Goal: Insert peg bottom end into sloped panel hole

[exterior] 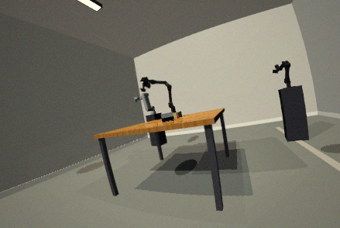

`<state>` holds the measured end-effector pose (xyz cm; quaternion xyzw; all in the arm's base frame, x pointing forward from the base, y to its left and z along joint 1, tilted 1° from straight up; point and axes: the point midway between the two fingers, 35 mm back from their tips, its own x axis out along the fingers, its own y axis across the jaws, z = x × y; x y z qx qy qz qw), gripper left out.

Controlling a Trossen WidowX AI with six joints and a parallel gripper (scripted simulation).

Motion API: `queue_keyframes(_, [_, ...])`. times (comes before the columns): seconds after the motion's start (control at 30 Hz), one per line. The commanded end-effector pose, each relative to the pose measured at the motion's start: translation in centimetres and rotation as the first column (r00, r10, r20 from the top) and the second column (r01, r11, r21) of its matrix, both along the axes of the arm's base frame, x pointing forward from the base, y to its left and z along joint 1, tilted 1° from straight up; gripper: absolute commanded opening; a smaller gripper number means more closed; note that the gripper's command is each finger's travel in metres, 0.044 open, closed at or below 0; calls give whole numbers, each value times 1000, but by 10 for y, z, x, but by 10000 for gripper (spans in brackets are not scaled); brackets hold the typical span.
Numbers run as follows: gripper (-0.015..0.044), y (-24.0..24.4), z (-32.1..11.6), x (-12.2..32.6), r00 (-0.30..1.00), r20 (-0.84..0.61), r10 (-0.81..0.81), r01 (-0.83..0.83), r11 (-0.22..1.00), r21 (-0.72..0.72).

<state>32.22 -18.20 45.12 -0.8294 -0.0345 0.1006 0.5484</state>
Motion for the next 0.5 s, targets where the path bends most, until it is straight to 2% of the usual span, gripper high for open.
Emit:
queue_keyframes(0.0, [440,8,-12,11,999,-33,14,-13,1000,27])
queue_keyframes(0.47, [440,50,-56,46,983,-151,101,-82,989,126])
